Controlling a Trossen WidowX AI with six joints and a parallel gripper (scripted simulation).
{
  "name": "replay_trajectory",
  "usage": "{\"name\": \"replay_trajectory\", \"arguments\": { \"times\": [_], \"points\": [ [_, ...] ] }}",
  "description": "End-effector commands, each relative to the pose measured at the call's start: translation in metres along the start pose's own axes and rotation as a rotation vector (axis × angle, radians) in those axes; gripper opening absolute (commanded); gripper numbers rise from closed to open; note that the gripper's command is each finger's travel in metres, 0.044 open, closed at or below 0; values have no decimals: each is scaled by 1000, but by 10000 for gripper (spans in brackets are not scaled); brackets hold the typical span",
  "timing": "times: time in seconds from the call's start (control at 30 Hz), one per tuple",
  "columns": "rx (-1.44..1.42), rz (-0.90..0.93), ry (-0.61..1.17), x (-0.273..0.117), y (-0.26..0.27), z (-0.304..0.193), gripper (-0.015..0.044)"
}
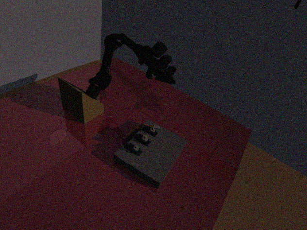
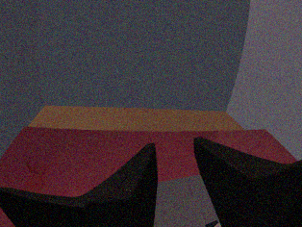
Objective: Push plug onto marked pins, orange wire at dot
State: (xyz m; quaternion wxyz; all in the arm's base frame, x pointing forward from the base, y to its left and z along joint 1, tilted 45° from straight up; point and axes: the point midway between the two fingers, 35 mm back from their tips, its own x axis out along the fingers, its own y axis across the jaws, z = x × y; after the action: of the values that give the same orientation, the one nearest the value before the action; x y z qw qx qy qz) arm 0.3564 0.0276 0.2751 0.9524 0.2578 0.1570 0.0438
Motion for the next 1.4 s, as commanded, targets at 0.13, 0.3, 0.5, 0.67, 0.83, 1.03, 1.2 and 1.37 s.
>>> {"name": "replay_trajectory", "arguments": {
  "times": [0.13, 0.3, 0.5, 0.67, 0.83, 1.03, 1.2, 1.37],
  "points": [
    [195, -12, 132, 16, 0, -17, 115],
    [320, -34, 214, 25, 0, -29, 115],
    [472, -73, 310, 34, -1, -43, 115],
    [599, -116, 387, 41, -1, -56, 115],
    [727, -168, 461, 46, -2, -68, 115],
    [881, -242, 545, 52, -2, -82, 115],
    [1008, -315, 609, 56, -2, -94, 115],
    [1135, -397, 669, 59, -2, -105, 115]
  ]
}}
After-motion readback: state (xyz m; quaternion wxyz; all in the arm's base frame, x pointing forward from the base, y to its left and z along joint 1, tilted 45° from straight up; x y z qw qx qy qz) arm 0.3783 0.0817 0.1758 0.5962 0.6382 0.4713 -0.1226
